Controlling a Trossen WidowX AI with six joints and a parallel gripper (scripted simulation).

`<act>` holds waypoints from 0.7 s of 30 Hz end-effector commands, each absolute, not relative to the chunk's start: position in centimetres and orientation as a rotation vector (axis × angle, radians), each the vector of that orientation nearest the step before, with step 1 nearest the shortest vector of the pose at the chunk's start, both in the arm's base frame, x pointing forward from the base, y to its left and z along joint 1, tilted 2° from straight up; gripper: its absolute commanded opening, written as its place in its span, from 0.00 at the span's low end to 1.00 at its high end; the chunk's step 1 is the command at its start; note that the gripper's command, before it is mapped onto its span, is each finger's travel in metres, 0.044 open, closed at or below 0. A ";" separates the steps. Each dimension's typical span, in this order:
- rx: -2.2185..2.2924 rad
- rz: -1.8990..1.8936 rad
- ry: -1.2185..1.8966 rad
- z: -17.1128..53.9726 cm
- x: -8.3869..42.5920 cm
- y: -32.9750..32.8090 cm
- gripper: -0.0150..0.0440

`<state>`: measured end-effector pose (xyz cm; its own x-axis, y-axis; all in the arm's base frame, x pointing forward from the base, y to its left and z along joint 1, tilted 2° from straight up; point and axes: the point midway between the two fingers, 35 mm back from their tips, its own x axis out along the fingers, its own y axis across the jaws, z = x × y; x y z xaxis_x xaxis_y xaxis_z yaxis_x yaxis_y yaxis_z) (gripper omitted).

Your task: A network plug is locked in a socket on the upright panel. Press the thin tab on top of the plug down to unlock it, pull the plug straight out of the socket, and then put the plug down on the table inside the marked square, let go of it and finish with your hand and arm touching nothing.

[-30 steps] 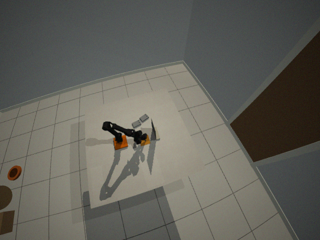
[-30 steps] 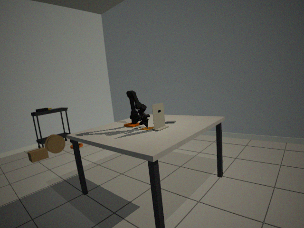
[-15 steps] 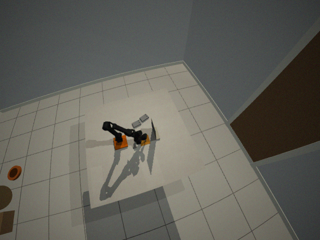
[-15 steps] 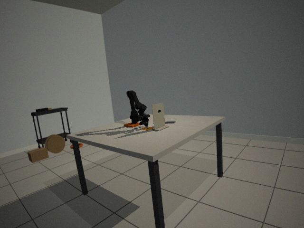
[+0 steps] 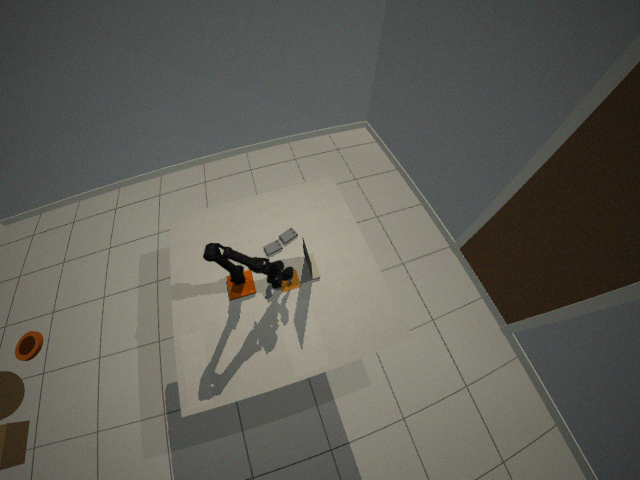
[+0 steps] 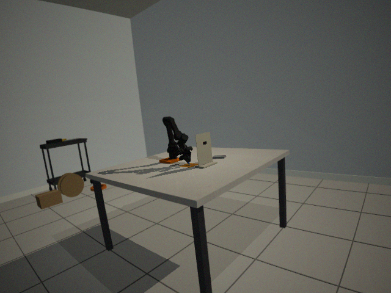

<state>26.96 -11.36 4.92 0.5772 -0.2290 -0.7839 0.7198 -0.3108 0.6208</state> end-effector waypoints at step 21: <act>1.626 -1.000 0.419 6.7 25.6 -10.8 0.52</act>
